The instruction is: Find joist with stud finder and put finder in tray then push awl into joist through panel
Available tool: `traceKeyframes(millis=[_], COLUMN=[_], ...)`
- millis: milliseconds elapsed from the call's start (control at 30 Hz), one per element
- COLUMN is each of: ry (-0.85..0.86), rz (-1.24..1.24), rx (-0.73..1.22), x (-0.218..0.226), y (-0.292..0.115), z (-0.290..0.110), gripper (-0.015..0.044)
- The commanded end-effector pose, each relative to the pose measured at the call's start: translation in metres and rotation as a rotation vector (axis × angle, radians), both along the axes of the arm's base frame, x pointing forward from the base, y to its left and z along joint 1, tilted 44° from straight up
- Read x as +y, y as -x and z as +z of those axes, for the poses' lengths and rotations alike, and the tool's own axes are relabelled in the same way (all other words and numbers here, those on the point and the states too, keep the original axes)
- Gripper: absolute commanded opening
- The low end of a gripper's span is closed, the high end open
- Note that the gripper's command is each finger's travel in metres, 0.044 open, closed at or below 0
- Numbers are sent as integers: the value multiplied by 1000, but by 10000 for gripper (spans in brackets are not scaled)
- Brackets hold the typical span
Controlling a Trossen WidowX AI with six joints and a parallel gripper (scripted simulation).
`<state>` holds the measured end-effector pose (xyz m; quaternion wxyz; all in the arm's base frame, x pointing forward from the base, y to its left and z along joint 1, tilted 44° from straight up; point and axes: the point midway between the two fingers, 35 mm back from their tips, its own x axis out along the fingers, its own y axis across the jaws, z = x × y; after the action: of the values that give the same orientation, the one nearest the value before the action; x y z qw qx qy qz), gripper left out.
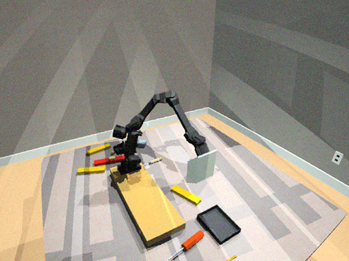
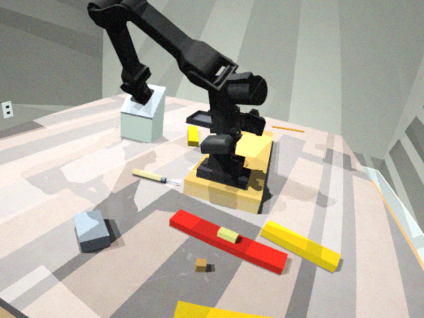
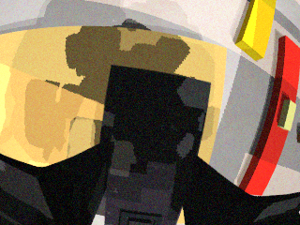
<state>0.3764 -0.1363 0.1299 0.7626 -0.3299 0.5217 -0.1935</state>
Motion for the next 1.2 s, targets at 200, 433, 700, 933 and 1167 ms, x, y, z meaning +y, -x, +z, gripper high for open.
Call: traceKeyframes(millis=[200,433,700,933,1167], ry=[-3,-4,-5,-7,-8], rz=[9,9,9,9,9], rx=[6,7,7,8,8], x=[13,33,56,76,96], y=[1,3,5,7,8], z=[-17,-37,-60,-79,-99], gripper=[0,0,0,0,0])
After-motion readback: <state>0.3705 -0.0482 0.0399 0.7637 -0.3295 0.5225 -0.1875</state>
